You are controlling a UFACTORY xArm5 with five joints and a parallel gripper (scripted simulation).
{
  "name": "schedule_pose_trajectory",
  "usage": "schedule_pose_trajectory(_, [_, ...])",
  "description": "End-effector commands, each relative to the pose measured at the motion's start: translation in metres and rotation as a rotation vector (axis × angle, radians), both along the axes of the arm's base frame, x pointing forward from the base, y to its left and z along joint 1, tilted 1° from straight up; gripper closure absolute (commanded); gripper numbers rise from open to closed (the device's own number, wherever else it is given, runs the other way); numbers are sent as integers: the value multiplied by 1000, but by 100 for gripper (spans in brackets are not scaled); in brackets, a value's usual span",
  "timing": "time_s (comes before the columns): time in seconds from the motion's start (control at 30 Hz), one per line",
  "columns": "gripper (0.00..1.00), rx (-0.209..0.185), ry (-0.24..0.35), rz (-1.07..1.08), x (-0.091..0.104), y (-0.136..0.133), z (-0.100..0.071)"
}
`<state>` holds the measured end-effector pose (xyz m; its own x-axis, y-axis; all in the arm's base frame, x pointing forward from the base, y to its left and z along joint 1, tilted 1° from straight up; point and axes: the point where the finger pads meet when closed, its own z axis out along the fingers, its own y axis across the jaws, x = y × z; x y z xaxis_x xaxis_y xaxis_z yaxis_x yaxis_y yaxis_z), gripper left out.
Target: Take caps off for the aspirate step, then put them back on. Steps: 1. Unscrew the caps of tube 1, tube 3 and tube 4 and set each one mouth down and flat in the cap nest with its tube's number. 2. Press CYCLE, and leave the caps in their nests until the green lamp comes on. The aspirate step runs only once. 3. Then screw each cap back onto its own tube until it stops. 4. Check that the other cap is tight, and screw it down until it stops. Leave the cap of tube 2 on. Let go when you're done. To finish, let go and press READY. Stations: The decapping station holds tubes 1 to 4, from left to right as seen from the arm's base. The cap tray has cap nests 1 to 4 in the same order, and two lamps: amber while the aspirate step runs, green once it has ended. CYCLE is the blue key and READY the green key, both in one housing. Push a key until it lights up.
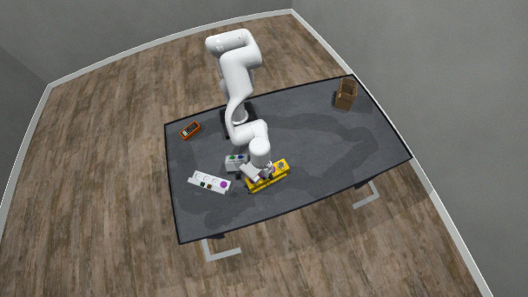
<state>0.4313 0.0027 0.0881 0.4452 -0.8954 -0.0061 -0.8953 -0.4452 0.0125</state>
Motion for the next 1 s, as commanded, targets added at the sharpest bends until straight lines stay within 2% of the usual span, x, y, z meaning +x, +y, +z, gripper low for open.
schedule_pose_trajectory(0.0, [100, 8, -3, 196, 1, 0, 1])
schedule_pose_trajectory(0.17, [100, 11, -3, 446, 1, 0, 1])
schedule_pose_trajectory(0.4, [100, 11, -3, 467, 1, 0, 1])
schedule_pose_trajectory(0.43, [54, 11, -3, 467, 1, 0, 1])
schedule_pose_trajectory(0.83, [54, 11, -3, 467, 1, 0, 1])
schedule_pose_trajectory(0.97, [54, 7, -3, 162, 1, 0, 1])
